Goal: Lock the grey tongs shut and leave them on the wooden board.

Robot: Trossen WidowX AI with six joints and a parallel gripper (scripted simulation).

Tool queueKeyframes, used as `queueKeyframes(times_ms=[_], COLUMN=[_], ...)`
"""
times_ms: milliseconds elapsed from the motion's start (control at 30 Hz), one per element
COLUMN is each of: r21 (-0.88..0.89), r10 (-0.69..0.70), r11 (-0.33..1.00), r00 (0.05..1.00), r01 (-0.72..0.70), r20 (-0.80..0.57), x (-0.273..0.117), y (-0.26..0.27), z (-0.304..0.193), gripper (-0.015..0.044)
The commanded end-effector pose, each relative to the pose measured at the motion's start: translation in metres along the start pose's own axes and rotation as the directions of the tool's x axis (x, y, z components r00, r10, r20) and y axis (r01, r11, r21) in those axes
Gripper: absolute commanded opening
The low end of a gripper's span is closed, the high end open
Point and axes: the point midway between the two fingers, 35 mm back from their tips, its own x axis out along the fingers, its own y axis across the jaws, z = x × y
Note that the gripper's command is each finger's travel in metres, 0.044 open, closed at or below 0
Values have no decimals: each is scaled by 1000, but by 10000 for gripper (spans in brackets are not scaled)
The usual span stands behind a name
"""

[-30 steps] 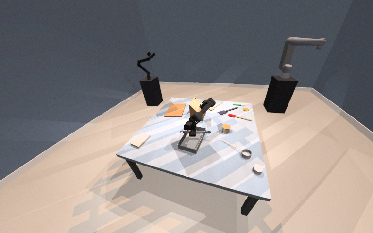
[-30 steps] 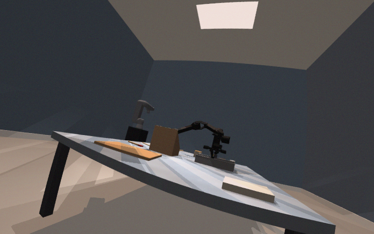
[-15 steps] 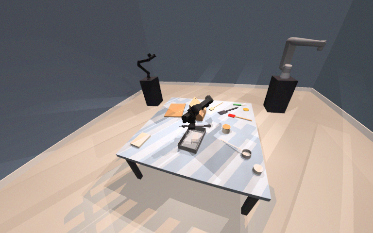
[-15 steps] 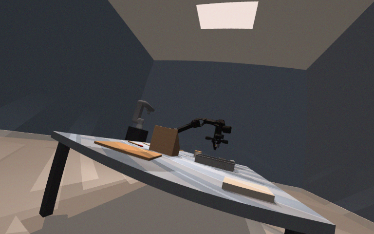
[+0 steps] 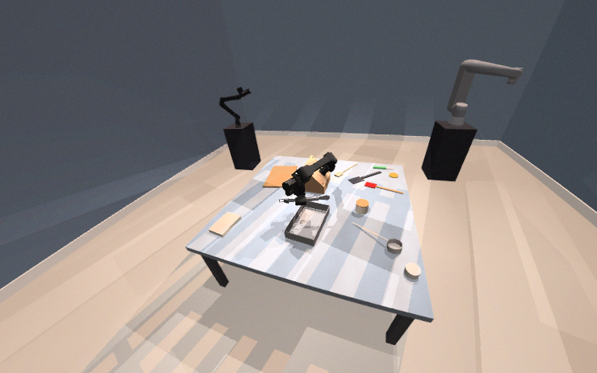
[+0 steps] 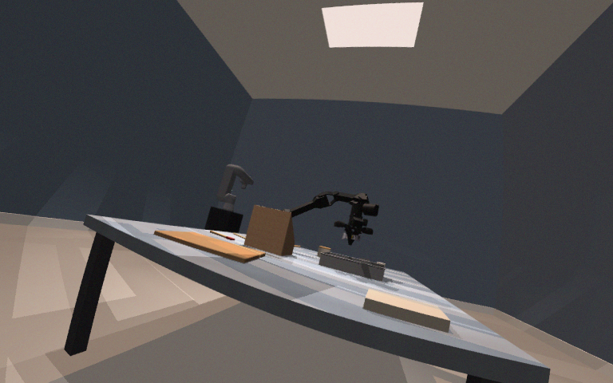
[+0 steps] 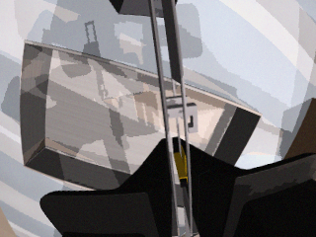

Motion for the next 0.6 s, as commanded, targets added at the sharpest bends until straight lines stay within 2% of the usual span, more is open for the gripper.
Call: queueKeyframes(times_ms=[0,567], r21=[-67,-378], r10=[8,-3], r11=[998,926], r00=[1000,999], r01=[-7,16], r20=[24,35], x=[-9,-15], y=[-21,-118], z=[36,135], gripper=[-150,-150])
